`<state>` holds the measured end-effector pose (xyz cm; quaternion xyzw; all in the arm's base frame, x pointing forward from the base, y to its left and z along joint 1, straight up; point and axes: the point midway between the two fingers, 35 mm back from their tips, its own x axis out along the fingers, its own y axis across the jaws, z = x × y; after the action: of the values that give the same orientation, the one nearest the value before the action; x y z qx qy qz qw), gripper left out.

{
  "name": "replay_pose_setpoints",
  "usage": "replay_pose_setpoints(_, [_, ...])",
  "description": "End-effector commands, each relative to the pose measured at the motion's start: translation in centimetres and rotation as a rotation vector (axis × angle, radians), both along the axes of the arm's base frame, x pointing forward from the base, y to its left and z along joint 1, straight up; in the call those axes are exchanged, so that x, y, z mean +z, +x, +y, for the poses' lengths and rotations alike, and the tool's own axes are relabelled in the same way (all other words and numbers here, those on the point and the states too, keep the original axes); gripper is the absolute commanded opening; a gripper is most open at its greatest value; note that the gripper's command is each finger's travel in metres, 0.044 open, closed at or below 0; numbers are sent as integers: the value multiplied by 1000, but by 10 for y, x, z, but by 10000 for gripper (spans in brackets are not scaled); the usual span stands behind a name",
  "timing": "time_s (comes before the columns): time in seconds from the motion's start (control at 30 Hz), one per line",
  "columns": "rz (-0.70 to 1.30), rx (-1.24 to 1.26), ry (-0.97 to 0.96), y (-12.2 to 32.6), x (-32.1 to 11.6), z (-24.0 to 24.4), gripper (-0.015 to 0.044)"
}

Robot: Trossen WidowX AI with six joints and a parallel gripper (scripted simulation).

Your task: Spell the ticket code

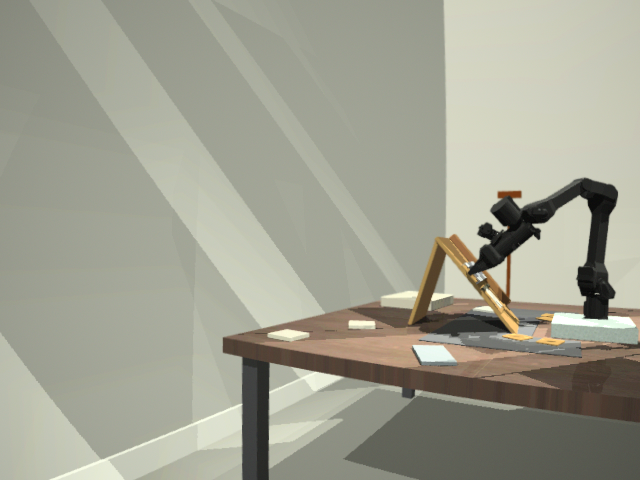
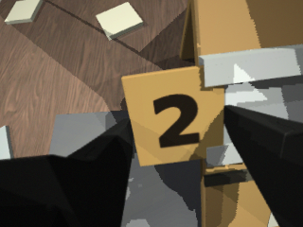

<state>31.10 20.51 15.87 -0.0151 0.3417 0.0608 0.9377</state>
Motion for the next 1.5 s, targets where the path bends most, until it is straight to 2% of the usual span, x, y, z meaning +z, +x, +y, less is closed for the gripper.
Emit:
replay_pose_setpoints(0.0, [-3, 4, 2, 0, 1, -2, 0])
replay_pose_setpoints(1.47, [-4, 4, 0, 3, 0, -24, 0])
